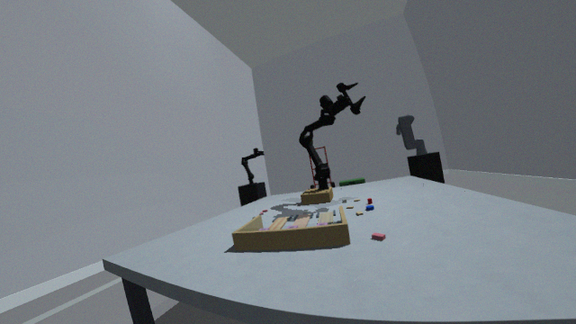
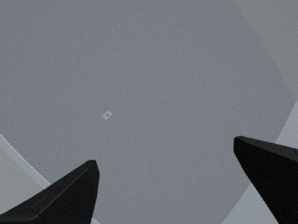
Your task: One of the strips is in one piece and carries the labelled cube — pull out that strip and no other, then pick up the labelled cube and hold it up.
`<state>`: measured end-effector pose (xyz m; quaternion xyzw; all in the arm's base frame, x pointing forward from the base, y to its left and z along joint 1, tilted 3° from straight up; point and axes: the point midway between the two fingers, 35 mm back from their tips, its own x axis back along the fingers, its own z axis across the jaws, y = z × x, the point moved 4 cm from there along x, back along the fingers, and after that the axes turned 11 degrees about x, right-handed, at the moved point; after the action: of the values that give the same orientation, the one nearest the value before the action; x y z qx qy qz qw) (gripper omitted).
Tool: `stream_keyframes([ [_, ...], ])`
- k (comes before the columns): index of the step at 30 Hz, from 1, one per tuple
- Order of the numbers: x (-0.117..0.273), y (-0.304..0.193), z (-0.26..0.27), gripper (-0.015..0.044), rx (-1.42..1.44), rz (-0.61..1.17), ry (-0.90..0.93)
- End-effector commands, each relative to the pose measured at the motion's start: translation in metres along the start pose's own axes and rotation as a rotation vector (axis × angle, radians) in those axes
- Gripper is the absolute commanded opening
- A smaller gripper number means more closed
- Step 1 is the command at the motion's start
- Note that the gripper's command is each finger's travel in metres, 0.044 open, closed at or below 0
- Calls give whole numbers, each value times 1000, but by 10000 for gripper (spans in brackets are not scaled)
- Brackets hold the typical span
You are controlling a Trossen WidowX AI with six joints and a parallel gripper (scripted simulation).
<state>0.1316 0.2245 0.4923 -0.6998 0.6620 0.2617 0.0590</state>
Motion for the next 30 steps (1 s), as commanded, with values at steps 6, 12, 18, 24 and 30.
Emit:
stream_keyframes([
  [6, 77, -112, 19, 400, -294, 588, -92],
  [12, 148, -161, 32, 400, -457, 932, -228],
  [18, 228, -187, 49, 400, -606, 1257, -417],
  [24, 312, -190, 71, 400, -738, 1564, -656],
  [30, 370, -178, 93, 400, -823, 1776, -861],
])
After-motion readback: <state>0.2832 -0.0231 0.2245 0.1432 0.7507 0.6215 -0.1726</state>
